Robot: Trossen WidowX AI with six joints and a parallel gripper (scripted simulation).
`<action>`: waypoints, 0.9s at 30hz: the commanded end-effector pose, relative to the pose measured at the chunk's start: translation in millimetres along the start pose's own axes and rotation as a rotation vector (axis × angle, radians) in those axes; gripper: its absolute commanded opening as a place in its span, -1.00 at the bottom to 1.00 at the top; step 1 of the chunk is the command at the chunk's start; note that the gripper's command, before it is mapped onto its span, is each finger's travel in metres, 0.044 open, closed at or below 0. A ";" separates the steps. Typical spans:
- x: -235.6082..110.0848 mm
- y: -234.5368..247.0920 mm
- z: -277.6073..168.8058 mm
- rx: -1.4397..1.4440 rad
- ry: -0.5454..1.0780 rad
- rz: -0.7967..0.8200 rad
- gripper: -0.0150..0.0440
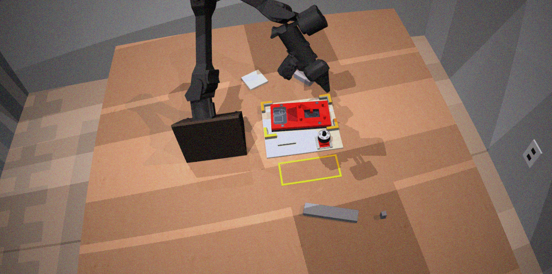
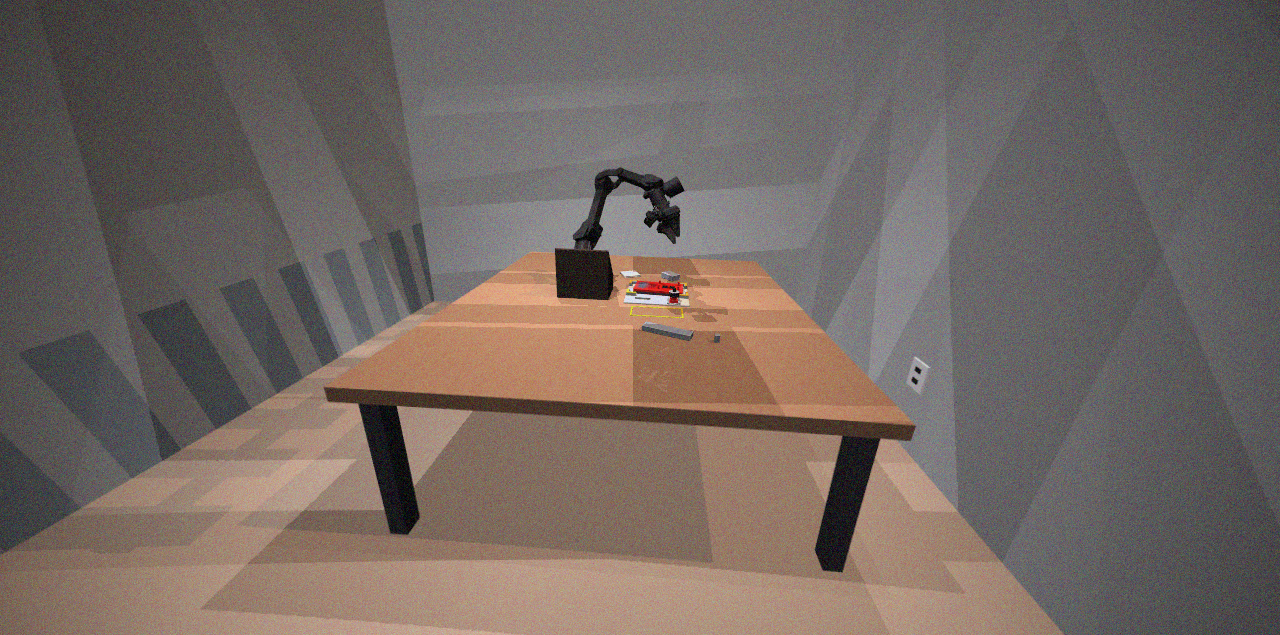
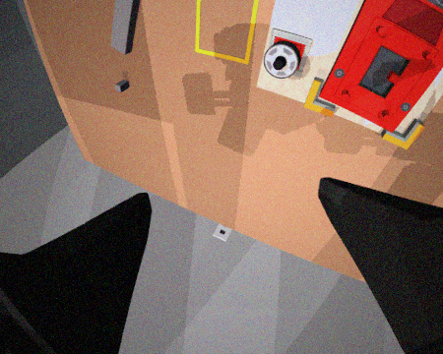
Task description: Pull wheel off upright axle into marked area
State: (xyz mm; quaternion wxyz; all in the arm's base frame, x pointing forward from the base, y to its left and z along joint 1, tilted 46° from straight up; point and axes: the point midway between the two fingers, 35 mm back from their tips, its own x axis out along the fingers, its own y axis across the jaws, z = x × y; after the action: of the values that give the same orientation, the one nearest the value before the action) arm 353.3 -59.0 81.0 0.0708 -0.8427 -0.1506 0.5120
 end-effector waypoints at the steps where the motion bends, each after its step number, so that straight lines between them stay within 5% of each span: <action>1: 0.3 -0.6 -0.2 -0.011 0.000 -0.002 0.78; 4: 3.6 -5.6 -2.2 -0.130 -0.007 -0.028 0.53; 16: 40.8 -10.6 3.0 -0.995 -0.034 -0.226 0.53; 27: 76.0 -16.3 12.1 -1.779 0.117 -0.437 0.53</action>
State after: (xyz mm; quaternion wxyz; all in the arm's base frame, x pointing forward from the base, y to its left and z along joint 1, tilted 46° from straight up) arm 367.0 -30.9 35.2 -0.3735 -0.6868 -0.5409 0.3101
